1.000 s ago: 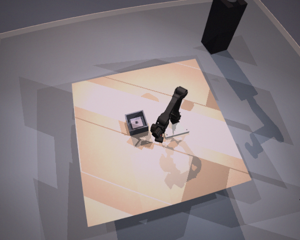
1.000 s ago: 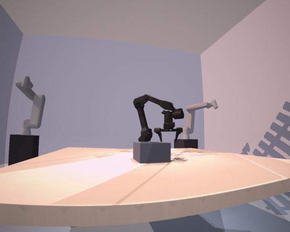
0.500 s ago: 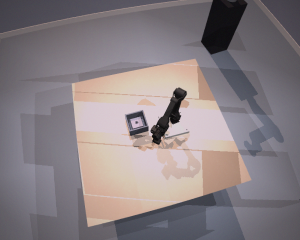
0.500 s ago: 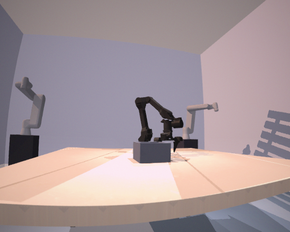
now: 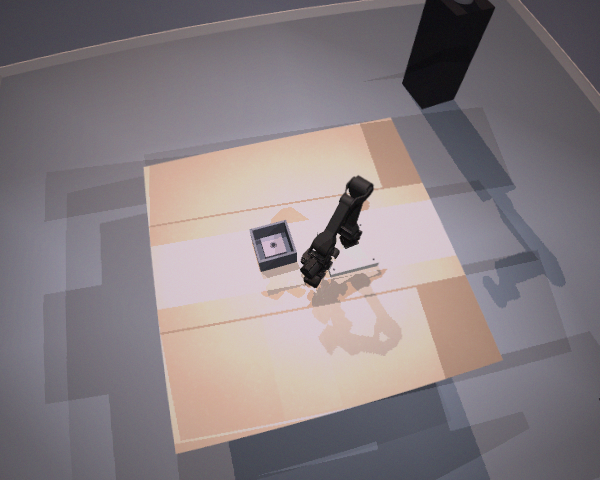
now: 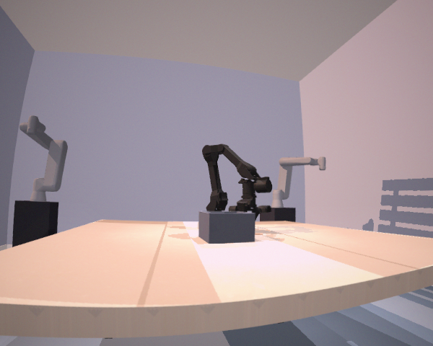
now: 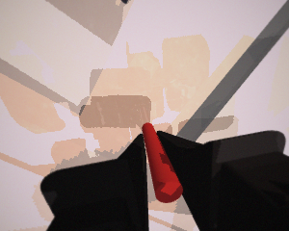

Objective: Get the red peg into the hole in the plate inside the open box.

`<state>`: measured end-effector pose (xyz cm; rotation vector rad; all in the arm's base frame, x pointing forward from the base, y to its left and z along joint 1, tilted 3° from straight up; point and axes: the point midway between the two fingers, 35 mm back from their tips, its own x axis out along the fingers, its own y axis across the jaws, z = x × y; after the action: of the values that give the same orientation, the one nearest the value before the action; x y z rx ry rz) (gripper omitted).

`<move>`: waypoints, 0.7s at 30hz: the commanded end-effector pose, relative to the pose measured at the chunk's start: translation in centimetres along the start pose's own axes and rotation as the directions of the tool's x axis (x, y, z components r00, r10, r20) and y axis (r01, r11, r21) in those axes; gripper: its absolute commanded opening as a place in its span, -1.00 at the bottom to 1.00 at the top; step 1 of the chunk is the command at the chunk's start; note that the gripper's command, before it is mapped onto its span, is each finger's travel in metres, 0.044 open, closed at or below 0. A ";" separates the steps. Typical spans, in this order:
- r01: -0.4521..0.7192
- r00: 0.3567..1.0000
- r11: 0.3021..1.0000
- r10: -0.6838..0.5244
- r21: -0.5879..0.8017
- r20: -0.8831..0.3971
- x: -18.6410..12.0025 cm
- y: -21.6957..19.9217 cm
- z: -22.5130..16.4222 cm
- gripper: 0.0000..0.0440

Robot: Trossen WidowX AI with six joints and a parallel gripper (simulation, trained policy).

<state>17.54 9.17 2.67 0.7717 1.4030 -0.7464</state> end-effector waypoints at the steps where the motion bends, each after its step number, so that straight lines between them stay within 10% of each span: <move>1: -0.020 0.999 1.000 0.020 -0.017 0.029 -0.7 0.1 0.6 -1.00; 21: -0.079 0.972 0.986 0.109 -0.144 0.211 -7.0 0.5 5.0 -1.00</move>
<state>20.12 5.73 8.84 0.6336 1.2203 -0.6418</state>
